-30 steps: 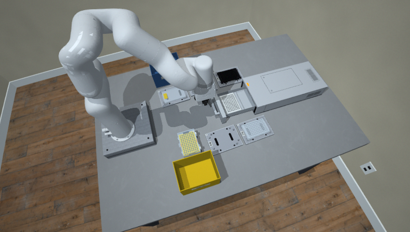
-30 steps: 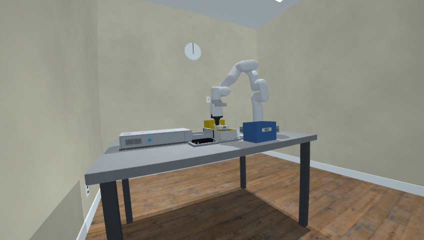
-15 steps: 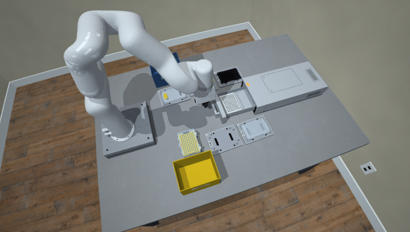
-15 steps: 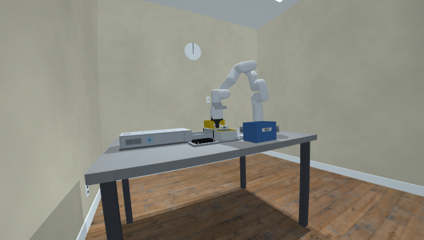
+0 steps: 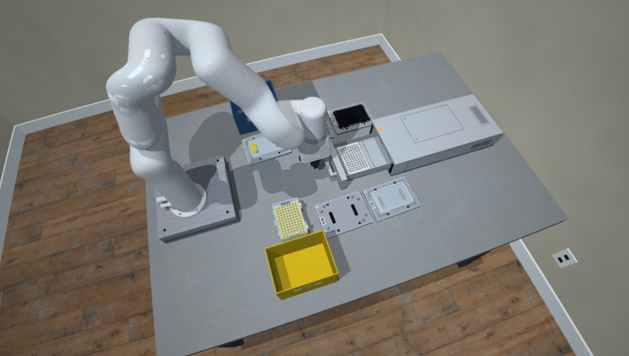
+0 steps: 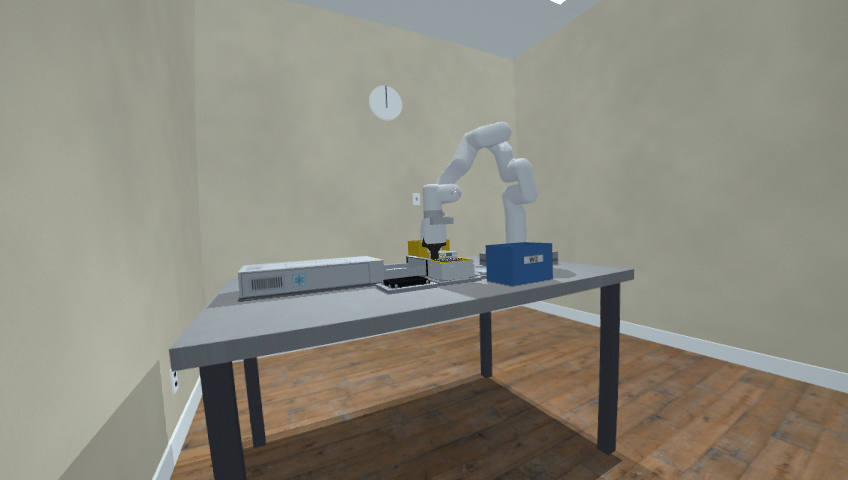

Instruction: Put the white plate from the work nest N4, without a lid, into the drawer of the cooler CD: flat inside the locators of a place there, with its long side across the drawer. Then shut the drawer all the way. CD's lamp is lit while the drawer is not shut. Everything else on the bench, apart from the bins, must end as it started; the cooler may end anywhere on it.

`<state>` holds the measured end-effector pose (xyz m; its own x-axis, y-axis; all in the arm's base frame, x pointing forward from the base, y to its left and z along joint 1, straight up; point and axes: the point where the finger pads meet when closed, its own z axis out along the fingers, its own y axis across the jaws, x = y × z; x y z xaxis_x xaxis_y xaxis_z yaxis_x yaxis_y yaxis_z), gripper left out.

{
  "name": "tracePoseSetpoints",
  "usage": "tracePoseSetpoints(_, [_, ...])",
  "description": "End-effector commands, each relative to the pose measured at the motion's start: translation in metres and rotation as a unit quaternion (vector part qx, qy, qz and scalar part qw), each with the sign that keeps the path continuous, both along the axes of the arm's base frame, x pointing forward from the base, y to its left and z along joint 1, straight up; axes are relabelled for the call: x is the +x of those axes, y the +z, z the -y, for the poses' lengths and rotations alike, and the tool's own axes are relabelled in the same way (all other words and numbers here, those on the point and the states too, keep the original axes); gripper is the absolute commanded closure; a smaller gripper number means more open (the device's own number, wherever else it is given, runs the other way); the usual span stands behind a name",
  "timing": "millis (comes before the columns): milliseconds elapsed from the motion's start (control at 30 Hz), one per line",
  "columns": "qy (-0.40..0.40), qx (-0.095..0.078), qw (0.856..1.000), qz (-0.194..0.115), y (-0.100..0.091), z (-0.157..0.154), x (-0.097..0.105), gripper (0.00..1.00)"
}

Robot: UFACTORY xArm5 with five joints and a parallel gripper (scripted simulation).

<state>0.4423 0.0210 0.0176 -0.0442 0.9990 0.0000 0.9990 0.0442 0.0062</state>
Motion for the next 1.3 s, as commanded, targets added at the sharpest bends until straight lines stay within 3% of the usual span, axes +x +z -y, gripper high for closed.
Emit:
tracePoseSetpoints(0, [0.0,-0.002,1.0,0.002,-0.007,0.0,0.001,1.0])
tracePoseSetpoints(367, [0.0,-0.002,1.0,0.002,-0.022,0.0,0.001,1.0])
tracePoseSetpoints(667, [0.0,-0.002,1.0,0.002,-0.022,0.0,0.001,1.0])
tracePoseSetpoints(1267, [0.0,-0.002,1.0,0.002,-0.022,-0.001,0.028,1.0])
